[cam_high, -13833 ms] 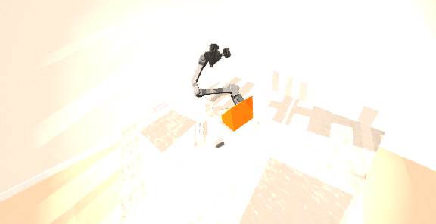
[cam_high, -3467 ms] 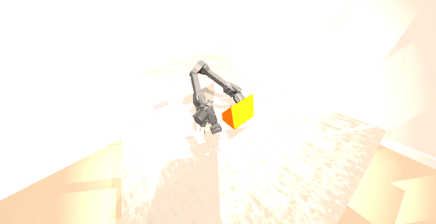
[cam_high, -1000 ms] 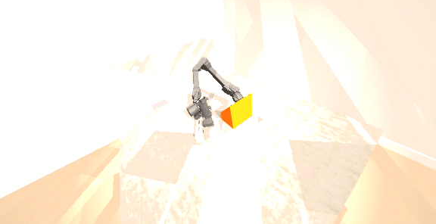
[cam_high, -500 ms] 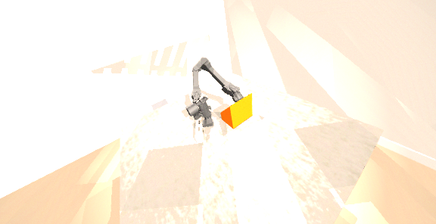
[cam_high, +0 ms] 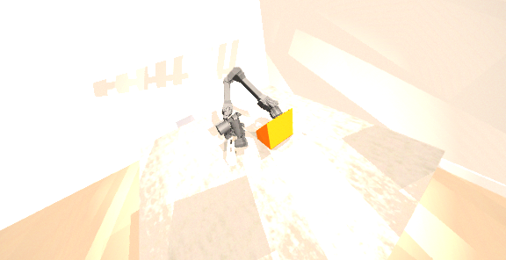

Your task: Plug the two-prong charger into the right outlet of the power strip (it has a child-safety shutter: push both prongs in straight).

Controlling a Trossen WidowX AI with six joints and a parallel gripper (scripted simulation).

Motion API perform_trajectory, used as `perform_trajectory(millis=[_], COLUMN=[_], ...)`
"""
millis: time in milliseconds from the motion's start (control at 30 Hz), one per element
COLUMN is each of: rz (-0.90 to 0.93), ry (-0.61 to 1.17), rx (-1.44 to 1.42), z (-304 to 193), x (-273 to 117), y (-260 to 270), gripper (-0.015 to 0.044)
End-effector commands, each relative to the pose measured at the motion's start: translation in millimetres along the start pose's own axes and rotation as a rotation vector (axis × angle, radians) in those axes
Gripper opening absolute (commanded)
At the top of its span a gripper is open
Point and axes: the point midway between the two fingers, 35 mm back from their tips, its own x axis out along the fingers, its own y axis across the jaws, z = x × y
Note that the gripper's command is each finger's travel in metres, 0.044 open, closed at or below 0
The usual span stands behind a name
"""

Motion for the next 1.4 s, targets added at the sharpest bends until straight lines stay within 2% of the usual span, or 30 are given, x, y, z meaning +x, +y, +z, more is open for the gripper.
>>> perform_trajectory(millis=[0,1367], rz=[-0.005,-0.005], ry=[-0.004,-0.004], rx=[-0.004,-0.003], z=[1.8,7.2], x=[-0.3,-0.7], y=[-0.7,-0.8], gripper=[0.0000,0.0000])
